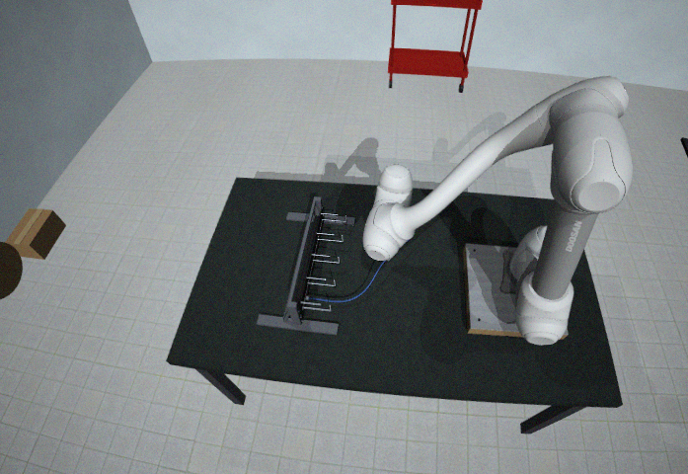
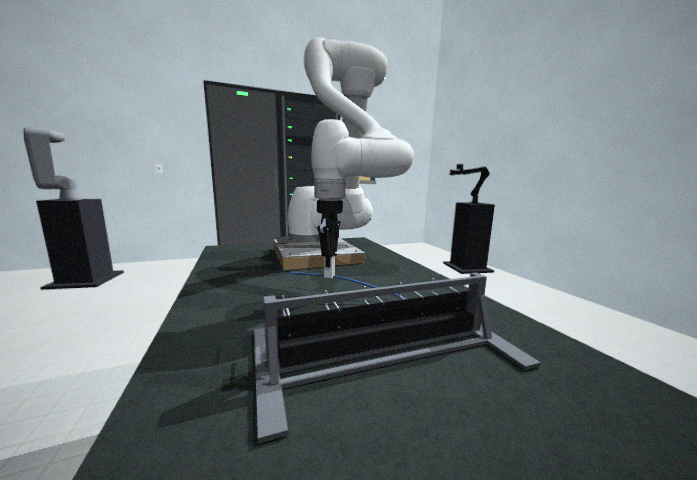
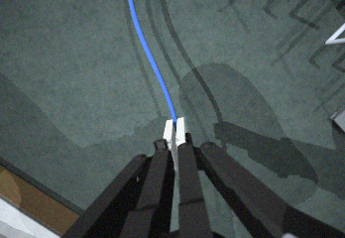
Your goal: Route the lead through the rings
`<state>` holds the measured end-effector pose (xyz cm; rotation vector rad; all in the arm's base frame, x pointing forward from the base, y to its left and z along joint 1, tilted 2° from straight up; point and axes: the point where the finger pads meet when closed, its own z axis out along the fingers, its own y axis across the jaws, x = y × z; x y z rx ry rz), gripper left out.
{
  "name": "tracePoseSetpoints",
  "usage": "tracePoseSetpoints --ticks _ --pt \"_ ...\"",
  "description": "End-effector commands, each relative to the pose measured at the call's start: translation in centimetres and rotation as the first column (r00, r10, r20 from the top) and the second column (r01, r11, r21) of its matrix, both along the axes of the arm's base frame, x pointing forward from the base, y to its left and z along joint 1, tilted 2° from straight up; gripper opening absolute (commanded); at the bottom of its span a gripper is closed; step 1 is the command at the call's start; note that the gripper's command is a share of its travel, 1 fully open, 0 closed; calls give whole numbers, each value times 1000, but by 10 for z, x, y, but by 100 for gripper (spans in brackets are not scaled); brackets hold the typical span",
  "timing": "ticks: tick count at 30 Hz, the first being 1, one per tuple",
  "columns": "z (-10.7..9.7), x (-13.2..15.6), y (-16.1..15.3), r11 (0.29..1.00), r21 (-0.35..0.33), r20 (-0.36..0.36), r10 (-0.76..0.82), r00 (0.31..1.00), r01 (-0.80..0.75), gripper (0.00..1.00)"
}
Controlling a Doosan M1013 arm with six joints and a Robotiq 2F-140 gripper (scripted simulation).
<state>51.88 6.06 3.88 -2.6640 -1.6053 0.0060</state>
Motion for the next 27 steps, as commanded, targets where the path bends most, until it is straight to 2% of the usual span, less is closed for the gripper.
tracePoseSetpoints --ticks 1,2,9,16,18,21,27 --pt "8 16 -6 999 1 2 49 999 -49 0" --pt "20 42 -15 992 2 4 128 992 -128 0" --pt "49 110 -39 946 5 10 324 946 -324 0" --pt "82 183 -66 853 6 17 522 853 -522 0" --pt "82 183 -66 853 6 17 522 853 -522 0" --pt "96 214 -77 801 6 19 599 801 -599 0" --pt "96 216 -78 797 6 20 603 797 -604 0"
